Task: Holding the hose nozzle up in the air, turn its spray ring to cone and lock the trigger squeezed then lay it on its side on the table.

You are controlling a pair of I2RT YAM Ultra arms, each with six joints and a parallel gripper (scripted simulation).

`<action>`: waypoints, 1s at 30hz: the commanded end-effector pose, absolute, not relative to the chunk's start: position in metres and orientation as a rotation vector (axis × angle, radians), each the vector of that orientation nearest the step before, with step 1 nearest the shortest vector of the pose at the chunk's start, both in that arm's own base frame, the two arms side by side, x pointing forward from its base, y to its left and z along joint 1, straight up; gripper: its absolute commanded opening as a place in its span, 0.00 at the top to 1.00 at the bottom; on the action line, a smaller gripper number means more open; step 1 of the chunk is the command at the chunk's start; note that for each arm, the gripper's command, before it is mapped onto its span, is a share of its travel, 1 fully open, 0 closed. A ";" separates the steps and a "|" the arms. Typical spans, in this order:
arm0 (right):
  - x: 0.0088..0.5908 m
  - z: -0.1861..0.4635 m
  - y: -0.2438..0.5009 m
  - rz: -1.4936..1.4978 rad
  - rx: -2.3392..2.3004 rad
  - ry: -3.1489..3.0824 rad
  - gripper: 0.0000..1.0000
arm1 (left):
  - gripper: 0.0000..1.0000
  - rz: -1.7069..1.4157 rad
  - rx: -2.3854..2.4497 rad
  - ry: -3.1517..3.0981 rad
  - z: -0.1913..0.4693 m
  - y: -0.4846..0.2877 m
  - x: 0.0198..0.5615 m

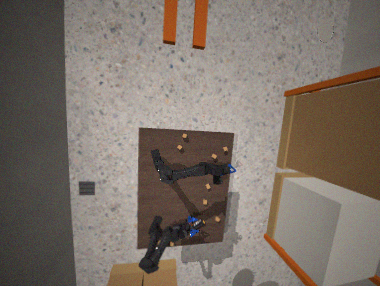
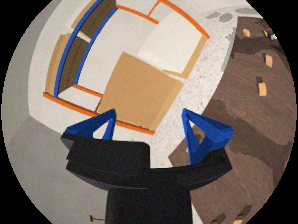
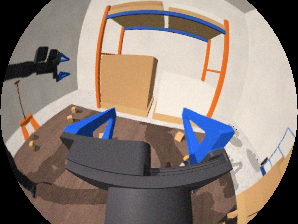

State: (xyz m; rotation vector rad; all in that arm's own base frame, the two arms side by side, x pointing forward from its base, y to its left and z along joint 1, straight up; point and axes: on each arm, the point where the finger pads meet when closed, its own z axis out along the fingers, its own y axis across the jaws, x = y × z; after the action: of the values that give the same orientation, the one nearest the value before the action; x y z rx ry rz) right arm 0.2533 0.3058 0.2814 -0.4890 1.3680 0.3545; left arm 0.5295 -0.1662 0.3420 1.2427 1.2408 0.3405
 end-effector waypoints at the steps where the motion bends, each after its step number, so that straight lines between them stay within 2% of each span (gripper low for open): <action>1: 0.253 0.286 0.306 0.361 -0.480 1.360 0.00 | 0.00 0.348 1.235 1.226 0.350 -0.166 0.528; 17: 0.253 0.286 0.306 0.361 -0.480 1.360 0.00 | 0.00 0.348 1.235 1.226 0.350 -0.166 0.528; 18: 0.260 0.312 0.299 0.378 -0.426 1.327 0.00 | 0.00 0.368 1.187 1.225 0.366 -0.154 0.524; 30: 0.314 0.326 0.262 0.309 -0.399 1.400 0.00 | 0.00 0.258 0.927 1.442 0.371 -0.116 0.499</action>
State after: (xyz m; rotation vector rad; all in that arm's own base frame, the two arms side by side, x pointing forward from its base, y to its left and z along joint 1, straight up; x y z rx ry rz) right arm 0.3054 0.2669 0.2963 -0.4245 1.4206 0.2684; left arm 0.5099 -0.1313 0.3550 1.0455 1.3912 0.2860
